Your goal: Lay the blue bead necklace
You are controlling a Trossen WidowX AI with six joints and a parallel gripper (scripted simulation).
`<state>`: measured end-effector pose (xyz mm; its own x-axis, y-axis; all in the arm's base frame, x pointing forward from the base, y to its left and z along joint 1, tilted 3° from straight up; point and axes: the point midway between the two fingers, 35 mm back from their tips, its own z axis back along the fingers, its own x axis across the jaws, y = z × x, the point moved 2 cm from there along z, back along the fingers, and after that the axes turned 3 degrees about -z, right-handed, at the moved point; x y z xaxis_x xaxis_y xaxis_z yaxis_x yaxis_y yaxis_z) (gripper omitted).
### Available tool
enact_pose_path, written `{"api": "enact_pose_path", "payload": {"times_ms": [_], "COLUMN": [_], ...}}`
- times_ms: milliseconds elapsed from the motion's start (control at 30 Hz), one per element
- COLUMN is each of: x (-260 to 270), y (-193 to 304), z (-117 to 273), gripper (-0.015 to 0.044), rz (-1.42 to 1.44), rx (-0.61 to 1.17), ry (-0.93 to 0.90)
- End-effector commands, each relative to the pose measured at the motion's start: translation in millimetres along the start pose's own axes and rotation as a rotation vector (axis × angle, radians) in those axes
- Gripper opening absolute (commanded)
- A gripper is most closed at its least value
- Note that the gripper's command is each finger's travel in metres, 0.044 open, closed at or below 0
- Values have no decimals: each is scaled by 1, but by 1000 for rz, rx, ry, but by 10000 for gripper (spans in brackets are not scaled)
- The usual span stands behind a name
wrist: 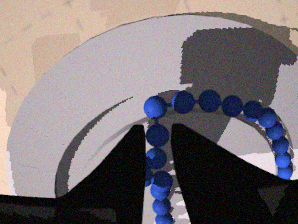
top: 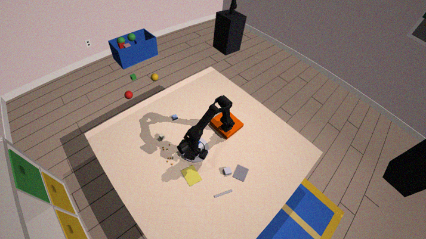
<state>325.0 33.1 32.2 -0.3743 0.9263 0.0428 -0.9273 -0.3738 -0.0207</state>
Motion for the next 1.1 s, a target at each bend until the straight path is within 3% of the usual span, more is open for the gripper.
{"api": "enact_pose_path", "payload": {"times_ms": [0,1067], "x": [0,0], "y": [0,0], "z": [0,12], "gripper": [0,0], "rz": [0,-7], "rx": [0,5], "ry": [0,-4]}}
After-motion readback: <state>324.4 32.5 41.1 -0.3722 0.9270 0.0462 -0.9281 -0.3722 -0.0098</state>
